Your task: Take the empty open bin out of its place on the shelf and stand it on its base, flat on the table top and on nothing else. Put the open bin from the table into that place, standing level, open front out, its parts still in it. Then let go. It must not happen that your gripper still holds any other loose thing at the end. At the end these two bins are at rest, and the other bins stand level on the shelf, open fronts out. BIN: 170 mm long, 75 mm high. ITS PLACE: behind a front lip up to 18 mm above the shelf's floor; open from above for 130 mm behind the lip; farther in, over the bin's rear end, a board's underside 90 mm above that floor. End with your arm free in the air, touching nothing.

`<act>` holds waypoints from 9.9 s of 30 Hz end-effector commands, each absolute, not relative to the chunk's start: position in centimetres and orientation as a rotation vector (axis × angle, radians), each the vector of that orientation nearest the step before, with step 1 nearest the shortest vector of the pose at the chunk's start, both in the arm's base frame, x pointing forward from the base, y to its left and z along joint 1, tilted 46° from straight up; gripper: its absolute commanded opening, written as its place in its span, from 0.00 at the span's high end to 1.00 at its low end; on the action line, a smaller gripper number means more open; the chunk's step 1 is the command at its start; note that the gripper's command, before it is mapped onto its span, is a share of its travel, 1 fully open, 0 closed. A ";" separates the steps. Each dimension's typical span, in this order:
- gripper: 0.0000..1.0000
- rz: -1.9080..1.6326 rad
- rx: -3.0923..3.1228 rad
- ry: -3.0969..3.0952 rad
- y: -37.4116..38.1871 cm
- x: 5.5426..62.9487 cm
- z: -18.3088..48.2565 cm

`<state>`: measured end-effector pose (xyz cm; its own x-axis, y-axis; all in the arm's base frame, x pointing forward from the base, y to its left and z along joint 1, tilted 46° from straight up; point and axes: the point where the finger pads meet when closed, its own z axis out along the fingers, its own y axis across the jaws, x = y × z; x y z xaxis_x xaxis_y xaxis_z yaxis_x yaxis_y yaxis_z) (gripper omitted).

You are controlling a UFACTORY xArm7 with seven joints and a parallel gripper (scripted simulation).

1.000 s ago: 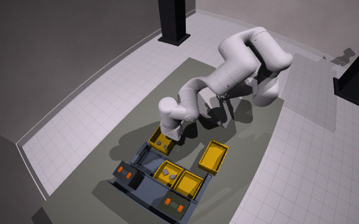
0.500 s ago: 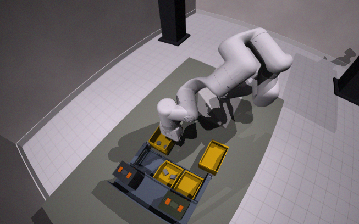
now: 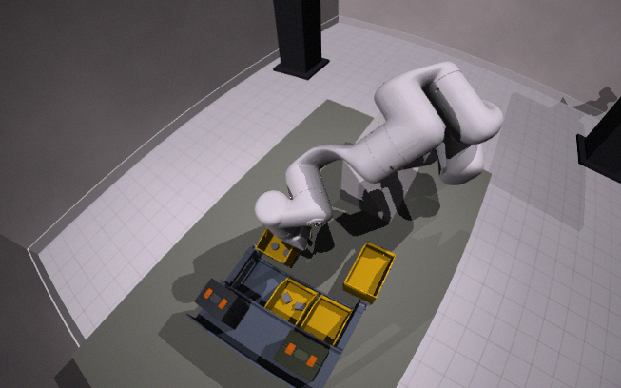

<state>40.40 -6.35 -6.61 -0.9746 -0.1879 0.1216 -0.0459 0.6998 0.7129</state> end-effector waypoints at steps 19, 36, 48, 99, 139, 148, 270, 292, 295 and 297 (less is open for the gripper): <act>1.00 -1.115 0.217 -2.667 -6.7 40.7 -6.4; 1.00 -1.115 0.217 -2.667 -6.7 40.9 -6.4; 1.00 -1.115 0.217 -2.667 -6.7 41.3 -6.4; 1.00 -1.115 0.217 -2.667 -6.6 46.1 -6.2; 1.00 -1.115 0.217 -2.667 -6.6 49.5 -6.0; 1.00 -1.115 0.217 -2.667 -6.6 49.8 -6.0; 1.00 -1.117 0.215 -2.670 -5.0 50.3 -7.5; 1.00 -1.133 0.194 -2.705 -4.8 51.3 -7.6; 1.00 -1.134 0.193 -2.708 -4.8 51.3 -7.6; 1.00 -1.136 0.191 -2.712 -4.8 51.4 -7.6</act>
